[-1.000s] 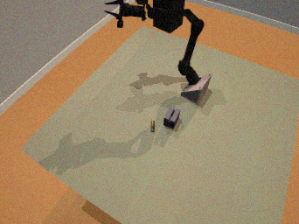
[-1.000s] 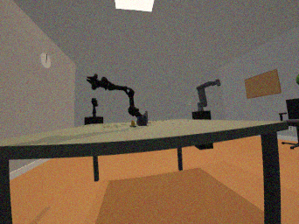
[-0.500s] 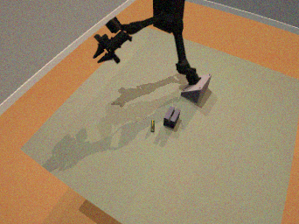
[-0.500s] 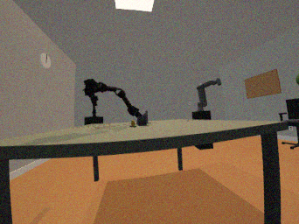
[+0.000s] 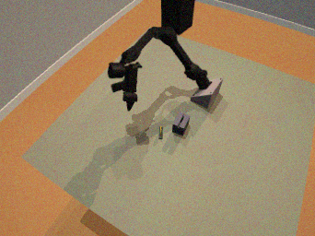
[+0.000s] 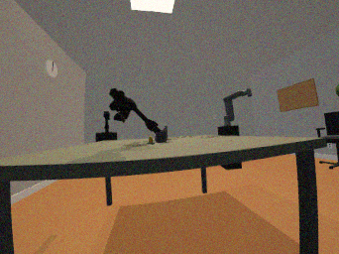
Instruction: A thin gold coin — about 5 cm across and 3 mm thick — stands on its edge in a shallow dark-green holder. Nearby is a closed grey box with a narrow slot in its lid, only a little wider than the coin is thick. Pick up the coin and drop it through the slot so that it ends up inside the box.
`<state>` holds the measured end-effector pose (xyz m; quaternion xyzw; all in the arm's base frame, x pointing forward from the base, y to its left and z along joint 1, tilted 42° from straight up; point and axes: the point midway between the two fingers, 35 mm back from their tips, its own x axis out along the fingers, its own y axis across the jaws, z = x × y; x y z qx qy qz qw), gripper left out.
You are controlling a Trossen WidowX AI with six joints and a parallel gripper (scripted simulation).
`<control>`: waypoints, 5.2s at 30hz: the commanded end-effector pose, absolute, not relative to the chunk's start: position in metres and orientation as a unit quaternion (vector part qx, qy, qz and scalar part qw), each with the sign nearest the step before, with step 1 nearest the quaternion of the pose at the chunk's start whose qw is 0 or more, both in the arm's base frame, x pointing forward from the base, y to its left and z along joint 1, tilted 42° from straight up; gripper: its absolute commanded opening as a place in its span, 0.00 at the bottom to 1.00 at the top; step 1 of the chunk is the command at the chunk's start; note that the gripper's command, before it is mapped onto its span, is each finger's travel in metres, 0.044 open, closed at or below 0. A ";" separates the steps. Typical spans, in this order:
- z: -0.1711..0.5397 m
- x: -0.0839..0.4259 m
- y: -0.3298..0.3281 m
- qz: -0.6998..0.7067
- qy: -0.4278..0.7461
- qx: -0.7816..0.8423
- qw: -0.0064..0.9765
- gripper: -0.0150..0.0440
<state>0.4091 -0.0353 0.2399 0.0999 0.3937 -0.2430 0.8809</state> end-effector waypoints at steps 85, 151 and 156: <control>0.033 0.378 -0.012 -0.038 0.671 -0.462 0.579 0.25; 0.088 0.358 0.068 -0.165 0.652 -0.337 0.659 0.25; 0.083 0.347 0.073 -0.164 0.652 -0.337 0.659 0.25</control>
